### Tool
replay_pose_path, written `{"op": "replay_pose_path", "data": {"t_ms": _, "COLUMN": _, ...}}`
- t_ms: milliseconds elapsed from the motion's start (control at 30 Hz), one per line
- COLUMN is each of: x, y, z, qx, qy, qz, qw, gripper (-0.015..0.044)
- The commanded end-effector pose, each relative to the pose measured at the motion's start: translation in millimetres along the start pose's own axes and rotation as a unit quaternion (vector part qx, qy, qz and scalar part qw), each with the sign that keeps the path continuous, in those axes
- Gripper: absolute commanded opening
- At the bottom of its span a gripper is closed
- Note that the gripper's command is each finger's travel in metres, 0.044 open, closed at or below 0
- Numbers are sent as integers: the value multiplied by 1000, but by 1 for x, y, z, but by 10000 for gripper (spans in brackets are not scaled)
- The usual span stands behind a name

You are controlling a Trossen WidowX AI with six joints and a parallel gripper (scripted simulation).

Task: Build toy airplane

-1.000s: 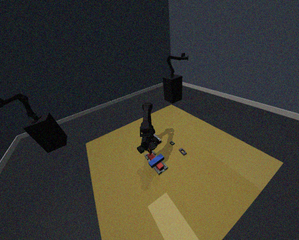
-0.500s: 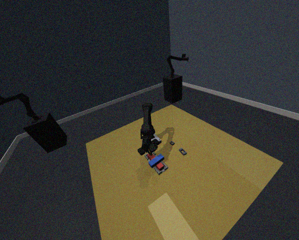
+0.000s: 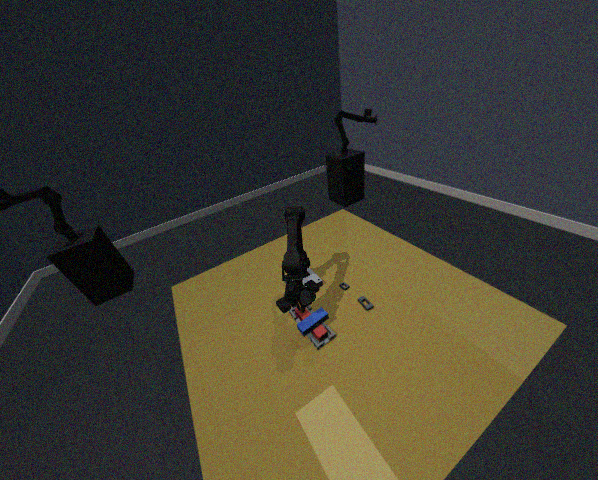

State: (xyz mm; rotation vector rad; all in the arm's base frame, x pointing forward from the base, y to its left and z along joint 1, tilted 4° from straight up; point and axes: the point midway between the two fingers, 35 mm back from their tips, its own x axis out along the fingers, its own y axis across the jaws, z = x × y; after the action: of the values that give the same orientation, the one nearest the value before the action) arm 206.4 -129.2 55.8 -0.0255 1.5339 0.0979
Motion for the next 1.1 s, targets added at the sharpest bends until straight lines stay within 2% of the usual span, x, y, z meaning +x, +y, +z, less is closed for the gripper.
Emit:
{"op": "replay_pose_path", "data": {"t_ms": 0, "x": 3, "y": 2, "z": -1, "qx": 3, "qy": 3, "qz": 5, "qw": 1000, "gripper": 66}}
{"op": "replay_pose_path", "data": {"t_ms": 100, "x": 1, "y": 0, "z": 0, "qx": 0, "qy": 1, "qz": 1, "qw": 1000, "gripper": 78}}
{"op": "replay_pose_path", "data": {"t_ms": 233, "x": 1, "y": 0, "z": 0, "qx": 0, "qy": 1, "qz": 1, "qw": 1000, "gripper": 52}}
{"op": "replay_pose_path", "data": {"t_ms": 300, "x": 1, "y": 0, "z": 0, "qx": 0, "qy": 1, "qz": 1, "qw": 1000, "gripper": 0}}
{"op": "replay_pose_path", "data": {"t_ms": 400, "x": 1, "y": 0, "z": 0, "qx": 0, "qy": 1, "qz": 1, "qw": 1000, "gripper": 0}}
{"op": "replay_pose_path", "data": {"t_ms": 733, "x": 1, "y": 0, "z": 0, "qx": 0, "qy": 1, "qz": 1, "qw": 1000, "gripper": 260}}
{"op": "replay_pose_path", "data": {"t_ms": 1067, "x": -7, "y": -1, "z": 1, "qx": 1, "qy": 1, "qz": 1, "qw": 1000, "gripper": 260}}
